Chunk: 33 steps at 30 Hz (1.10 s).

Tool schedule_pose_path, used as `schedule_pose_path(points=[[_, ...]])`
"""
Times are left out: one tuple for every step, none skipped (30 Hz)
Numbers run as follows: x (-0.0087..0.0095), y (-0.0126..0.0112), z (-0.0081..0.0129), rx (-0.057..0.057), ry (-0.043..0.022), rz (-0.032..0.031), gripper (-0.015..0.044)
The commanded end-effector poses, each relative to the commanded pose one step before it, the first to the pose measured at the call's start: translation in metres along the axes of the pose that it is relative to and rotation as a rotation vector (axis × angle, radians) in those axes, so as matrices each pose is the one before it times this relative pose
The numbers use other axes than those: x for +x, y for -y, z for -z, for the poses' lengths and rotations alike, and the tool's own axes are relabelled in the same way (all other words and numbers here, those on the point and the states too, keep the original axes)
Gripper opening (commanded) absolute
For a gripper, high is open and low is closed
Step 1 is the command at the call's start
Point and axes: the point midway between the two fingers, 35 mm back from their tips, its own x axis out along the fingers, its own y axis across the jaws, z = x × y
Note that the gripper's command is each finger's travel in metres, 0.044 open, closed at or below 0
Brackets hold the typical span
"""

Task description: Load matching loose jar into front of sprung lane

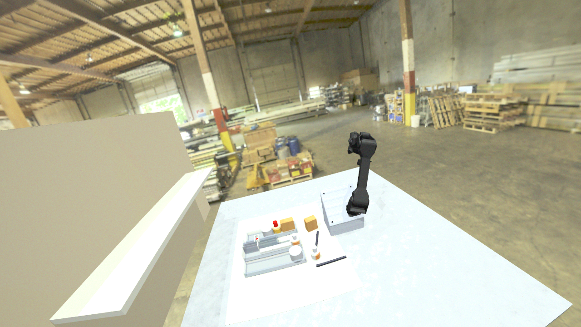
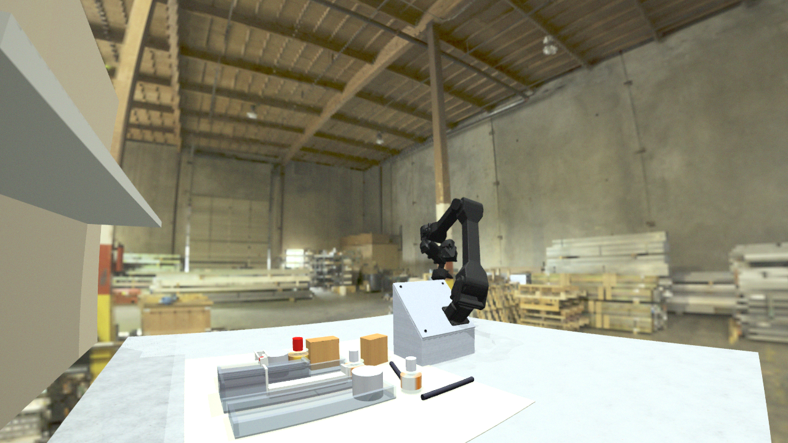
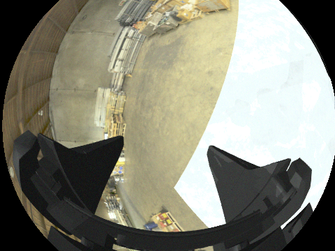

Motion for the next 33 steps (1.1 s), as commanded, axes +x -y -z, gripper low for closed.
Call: schedule_pose_path(points=[[-0.00137, -0.00018, 0.00054, -0.0045, -0.00341, -0.00091, 0.0426], [-0.00413, -0.00051, 0.00162, -0.0136, -0.01021, -0.00277, 0.0440], [-0.00688, -0.00079, 0.00271, -0.0227, -0.01689, -0.00472, 0.0440], [-0.00964, -0.00100, 0.00382, -0.0320, -0.02339, -0.00681, 0.0440], [-0.01238, -0.00112, 0.00498, -0.0416, -0.02962, -0.00908, 0.0440], [-0.01510, -0.00112, 0.00622, -0.0513, -0.03551, -0.01155, 0.0440], [-0.01648, -0.00095, 0.00703, -0.0570, -0.03807, -0.01318, 0.0440], [-0.01580, -0.00069, 0.00705, -0.0557, -0.03589, -0.01318, 0.0440], [-0.01321, -0.00046, 0.00619, -0.0474, -0.02960, -0.01142, 0.0440], [-0.01044, -0.00030, 0.00510, -0.0381, -0.02313, -0.00927, 0.0440], [-0.01030, -0.00090, 0.00628, -0.0445, -0.02805, -0.01091, 0.0440], [-0.01464, -0.00118, 0.00921, -0.0642, -0.03934, -0.01632, 0.0440], [-0.01506, -0.00125, 0.00996, -0.0675, -0.03998, -0.01781, 0.0440], [-0.01485, -0.00133, 0.01036, -0.0683, -0.03900, -0.01858, 0.0440], [-0.01462, -0.00144, 0.01076, -0.0690, -0.03803, -0.01927, 0.0440], [-0.01436, -0.00159, 0.01115, -0.0697, -0.03708, -0.01989, 0.0440], [-0.01408, -0.00177, 0.01154, -0.0704, -0.03613, -0.02045, 0.0440], [-0.01379, -0.00199, 0.01192, -0.0710, -0.03521, -0.02094, 0.0440], [-0.01347, -0.00223, 0.01229, -0.0716, -0.03431, -0.02137, 0.0440], [-0.01313, -0.00251, 0.01264, -0.0721, -0.03344, -0.02174, 0.0440], [-0.01327, -0.00290, 0.01346, -0.0745, -0.03335, -0.02269, 0.0440], [-0.01288, -0.00325, 0.01381, -0.0751, -0.03255, -0.02296, 0.0440], [-0.01247, -0.00362, 0.01411, -0.0755, -0.03176, -0.02316, 0.0440], [-0.01203, -0.00402, 0.01439, -0.0759, -0.03101, -0.02333, 0.0440], [-0.01158, -0.00444, 0.01464, -0.0763, -0.03031, -0.02346, 0.0440], [-0.01111, -0.00489, 0.01485, -0.0766, -0.02966, -0.02356, 0.0440], [-0.01063, -0.00535, 0.01503, -0.0769, -0.02906, -0.02365, 0.0440], [-0.01014, -0.00582, 0.01518, -0.0771, -0.02851, -0.02372, 0.0440], [-0.00963, -0.00630, 0.01529, -0.0773, -0.02801, -0.02379, 0.0440], [-0.00912, -0.00680, 0.01537, -0.0775, -0.02755, -0.02385, 0.0440], [-0.00860, -0.00730, 0.01540, -0.0776, -0.02714, -0.02392, 0.0440], [-0.00807, -0.00779, 0.01540, -0.0776, -0.02678, -0.02400, 0.0440], [-0.00754, -0.00829, 0.01537, -0.0776, -0.02645, -0.02409, 0.0440]])
